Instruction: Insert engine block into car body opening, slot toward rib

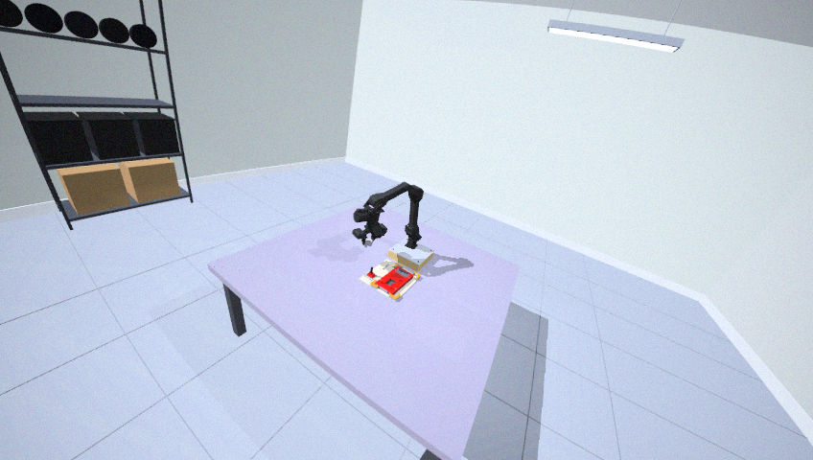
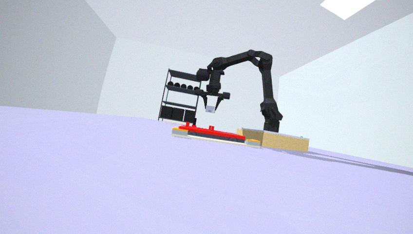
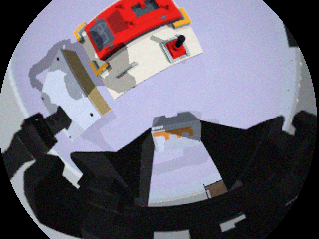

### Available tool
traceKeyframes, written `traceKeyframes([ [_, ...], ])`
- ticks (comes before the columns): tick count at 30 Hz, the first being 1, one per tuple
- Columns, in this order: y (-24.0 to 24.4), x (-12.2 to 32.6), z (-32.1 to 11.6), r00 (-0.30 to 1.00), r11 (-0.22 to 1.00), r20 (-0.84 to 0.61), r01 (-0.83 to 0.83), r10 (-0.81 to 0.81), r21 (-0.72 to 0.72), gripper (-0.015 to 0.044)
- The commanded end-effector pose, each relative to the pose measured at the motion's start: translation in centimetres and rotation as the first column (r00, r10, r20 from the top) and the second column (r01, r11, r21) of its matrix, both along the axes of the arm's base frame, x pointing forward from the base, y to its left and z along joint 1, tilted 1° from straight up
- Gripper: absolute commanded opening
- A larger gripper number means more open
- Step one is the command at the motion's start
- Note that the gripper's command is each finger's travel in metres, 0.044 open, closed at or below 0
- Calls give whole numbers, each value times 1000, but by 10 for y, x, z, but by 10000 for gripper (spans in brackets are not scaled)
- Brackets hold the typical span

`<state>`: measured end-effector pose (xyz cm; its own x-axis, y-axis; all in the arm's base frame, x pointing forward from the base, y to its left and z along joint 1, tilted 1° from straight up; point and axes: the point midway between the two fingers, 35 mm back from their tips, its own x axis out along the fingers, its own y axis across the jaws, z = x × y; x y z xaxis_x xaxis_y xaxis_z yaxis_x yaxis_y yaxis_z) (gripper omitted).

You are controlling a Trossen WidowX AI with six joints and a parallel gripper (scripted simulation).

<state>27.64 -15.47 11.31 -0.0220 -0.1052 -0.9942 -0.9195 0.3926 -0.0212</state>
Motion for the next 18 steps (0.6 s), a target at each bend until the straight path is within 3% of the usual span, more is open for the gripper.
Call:
traceKeyframes([
  [1, 5, 1, -3, 999, 995, -53, 1, -6, -96, 0],
  [18, 20, 8, -10, 971, 840, -227, -57, -80, -539, 0],
])
